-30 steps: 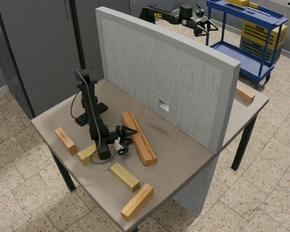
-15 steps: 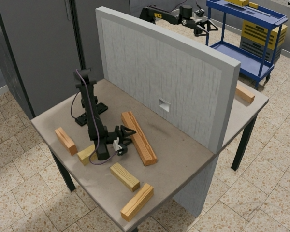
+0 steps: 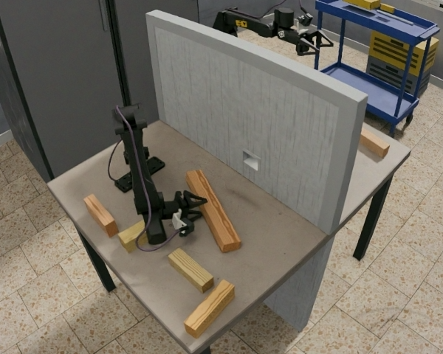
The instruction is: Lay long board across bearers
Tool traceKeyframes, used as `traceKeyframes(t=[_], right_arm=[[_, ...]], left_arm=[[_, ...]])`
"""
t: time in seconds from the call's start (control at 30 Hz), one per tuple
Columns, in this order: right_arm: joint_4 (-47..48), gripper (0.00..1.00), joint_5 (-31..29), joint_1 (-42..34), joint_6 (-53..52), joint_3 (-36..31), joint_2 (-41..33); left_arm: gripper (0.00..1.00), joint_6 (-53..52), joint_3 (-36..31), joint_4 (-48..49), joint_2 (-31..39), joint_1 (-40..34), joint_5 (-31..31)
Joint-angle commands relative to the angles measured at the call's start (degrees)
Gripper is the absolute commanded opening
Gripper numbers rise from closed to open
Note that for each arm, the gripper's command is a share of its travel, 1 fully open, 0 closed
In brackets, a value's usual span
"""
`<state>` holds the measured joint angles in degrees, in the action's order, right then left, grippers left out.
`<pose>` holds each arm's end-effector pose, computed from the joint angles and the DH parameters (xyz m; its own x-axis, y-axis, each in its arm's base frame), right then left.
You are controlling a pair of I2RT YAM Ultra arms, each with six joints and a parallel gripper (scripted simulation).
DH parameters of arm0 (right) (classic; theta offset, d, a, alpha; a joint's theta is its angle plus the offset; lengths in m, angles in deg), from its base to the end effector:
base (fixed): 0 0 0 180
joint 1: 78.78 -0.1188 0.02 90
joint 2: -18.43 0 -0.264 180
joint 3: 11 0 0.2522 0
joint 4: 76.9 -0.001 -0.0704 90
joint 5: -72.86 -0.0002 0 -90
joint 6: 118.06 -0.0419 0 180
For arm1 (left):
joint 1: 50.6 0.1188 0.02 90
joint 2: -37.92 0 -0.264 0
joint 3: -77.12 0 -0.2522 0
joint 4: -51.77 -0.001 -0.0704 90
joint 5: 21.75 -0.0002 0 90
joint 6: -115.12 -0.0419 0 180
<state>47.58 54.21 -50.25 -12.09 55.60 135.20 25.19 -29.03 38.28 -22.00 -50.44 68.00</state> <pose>0.2633 -0.0968 0.0802 -0.9171 0.3984 0.0090 0.1306 0.2790 0.9514 0.2448 0.0015 0.4086 0.0077 -0.0012 -1.0000 0.0016 1.0000 -0.0012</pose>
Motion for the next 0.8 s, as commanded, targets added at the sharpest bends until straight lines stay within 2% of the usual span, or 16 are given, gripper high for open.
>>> traceKeyframes(t=[0.0, 0.6, 0.77], right_arm=[[0.2, 0.58, 2.6, -0.8, -0.1, 2.1, -2.4], [-0.9, 0.58, 1.7, -0.3, 0.1, 2.3, -2.5], [-4.0, 0.58, -3.6, 0.2, -1.0, 3.2, -3.6]], left_arm=[[1.00, 0.1, 0.3, 1.4, 1.2, -0.2, 0.4], [1.00, 0.1, 0.3, 1.4, 1.2, -0.2, 0.4], [1.00, 0.1, 0.3, 1.4, 1.2, -0.2, 0.4]])
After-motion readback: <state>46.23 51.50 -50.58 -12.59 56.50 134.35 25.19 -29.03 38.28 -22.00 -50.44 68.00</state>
